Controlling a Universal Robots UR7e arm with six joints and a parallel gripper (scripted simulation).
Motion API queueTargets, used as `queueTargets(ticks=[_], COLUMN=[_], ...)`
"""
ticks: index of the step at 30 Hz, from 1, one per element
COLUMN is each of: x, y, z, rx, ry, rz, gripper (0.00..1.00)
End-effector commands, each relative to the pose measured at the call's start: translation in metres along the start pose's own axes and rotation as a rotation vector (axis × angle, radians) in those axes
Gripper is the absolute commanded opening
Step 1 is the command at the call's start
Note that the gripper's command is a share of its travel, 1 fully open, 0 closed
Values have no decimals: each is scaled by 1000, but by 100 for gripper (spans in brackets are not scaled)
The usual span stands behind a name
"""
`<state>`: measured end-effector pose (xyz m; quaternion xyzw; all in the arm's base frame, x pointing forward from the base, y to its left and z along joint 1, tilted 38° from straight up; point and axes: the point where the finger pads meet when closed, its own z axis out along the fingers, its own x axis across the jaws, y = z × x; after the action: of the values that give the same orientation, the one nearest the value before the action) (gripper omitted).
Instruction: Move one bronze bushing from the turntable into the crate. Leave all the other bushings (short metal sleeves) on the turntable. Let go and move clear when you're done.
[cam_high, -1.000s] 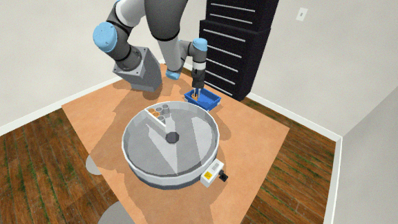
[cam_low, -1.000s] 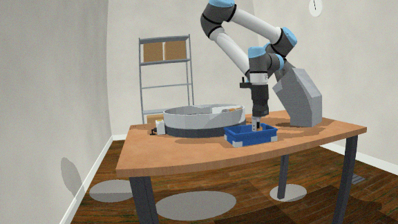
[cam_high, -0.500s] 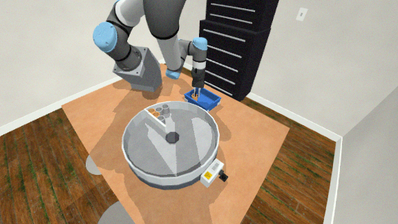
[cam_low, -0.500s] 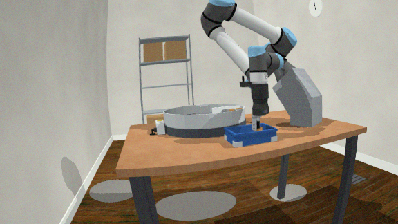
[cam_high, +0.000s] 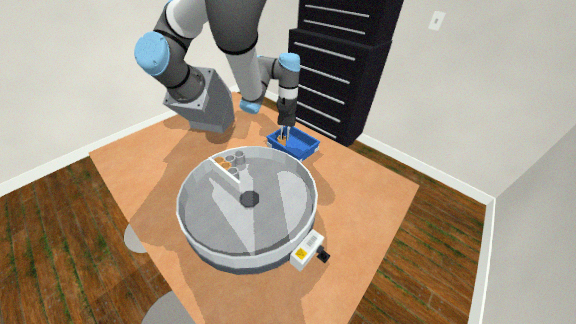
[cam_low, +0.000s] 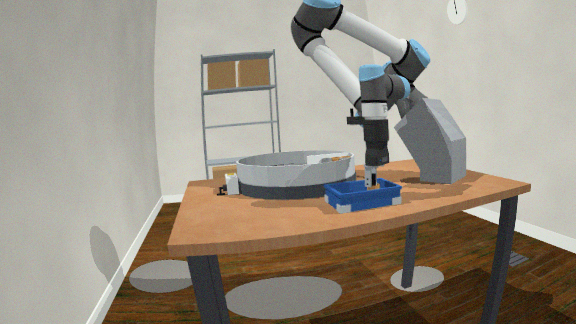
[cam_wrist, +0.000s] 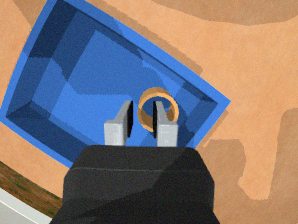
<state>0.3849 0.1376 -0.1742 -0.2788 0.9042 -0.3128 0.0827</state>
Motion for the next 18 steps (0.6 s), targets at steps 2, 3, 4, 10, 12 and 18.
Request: queueTargets(ticks=[2,3,4,10,12,18], x=[0,0,0,0,0,0], y=[0,0,0,0,0,0], z=[-5,-5,-5,-5,-5,-10], rx=[0,0,0,0,0,0], ry=[-1,-1,-1,-1,-1,-1], rz=[0,0,0,0,0,0], gripper=[47,47,47,47,47,47])
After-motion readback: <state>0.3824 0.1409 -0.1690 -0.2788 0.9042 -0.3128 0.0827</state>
